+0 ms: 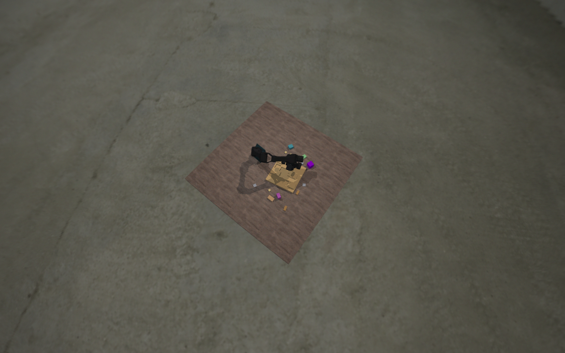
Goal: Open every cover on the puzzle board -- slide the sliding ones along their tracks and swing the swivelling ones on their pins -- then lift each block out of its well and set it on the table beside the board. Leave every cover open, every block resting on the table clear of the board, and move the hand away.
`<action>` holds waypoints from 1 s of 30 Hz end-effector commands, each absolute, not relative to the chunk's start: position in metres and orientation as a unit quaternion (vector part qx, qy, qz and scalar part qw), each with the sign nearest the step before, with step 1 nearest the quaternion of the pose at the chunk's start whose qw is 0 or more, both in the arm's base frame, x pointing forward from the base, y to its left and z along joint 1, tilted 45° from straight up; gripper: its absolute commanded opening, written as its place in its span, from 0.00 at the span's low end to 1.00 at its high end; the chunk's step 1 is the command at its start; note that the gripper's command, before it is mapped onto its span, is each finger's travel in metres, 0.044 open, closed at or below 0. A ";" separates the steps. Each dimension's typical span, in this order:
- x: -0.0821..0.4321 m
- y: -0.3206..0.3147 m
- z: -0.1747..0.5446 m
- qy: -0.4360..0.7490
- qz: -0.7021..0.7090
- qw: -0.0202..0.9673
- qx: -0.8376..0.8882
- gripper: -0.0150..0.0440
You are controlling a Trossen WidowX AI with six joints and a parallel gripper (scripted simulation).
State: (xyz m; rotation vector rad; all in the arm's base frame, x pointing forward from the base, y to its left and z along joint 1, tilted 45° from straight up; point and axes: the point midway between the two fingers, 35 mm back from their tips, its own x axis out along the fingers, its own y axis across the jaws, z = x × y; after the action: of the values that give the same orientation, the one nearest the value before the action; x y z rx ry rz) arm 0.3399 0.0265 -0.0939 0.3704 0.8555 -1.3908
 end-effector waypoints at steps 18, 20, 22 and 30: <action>0.343 0.055 -0.065 0.245 -0.678 0.622 0.306 0.50; 0.343 0.053 -0.066 0.245 -0.678 0.622 0.306 0.50; 0.343 0.051 -0.069 0.245 -0.678 0.622 0.306 0.50; 0.343 0.032 -0.086 0.244 -0.678 0.622 0.306 0.50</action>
State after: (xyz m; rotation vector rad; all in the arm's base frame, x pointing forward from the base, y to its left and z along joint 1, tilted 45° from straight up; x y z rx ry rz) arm 0.3445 0.0394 -0.0788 0.7116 0.5606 -1.5581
